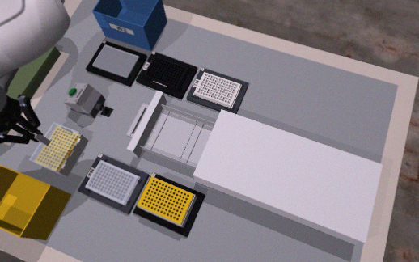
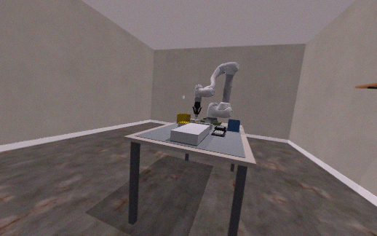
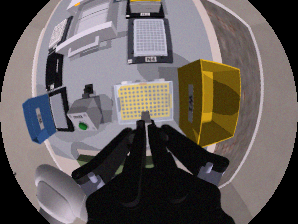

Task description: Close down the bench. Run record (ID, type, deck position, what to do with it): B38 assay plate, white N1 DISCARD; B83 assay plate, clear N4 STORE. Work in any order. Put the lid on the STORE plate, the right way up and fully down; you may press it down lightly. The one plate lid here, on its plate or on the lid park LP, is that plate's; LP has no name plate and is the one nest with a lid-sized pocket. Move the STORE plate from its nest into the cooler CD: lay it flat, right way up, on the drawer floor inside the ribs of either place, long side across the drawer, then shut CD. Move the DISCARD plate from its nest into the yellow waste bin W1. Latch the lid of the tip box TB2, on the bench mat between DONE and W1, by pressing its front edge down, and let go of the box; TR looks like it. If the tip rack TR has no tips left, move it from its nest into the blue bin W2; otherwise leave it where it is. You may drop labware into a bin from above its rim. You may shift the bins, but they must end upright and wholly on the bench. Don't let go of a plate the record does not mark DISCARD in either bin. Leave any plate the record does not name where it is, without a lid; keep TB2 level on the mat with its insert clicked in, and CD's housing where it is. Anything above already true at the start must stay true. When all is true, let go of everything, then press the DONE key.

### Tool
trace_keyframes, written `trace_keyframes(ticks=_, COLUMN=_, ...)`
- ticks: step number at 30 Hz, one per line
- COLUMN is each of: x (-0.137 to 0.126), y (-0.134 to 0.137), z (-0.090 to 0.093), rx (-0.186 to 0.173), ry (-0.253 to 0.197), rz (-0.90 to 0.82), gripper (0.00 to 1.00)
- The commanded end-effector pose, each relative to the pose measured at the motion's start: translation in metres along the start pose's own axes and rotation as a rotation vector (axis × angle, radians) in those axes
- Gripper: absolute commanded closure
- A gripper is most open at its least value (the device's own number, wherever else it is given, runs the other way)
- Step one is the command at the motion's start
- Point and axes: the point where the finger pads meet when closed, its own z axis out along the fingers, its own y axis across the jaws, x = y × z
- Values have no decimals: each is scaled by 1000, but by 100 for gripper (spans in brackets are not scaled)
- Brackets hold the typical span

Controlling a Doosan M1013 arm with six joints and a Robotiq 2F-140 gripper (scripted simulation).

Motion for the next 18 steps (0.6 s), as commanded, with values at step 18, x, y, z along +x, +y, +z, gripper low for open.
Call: trace_keyframes(ticks=18, x=0, y=0, z=-32, rx=0, ry=0, rz=0, gripper=100)
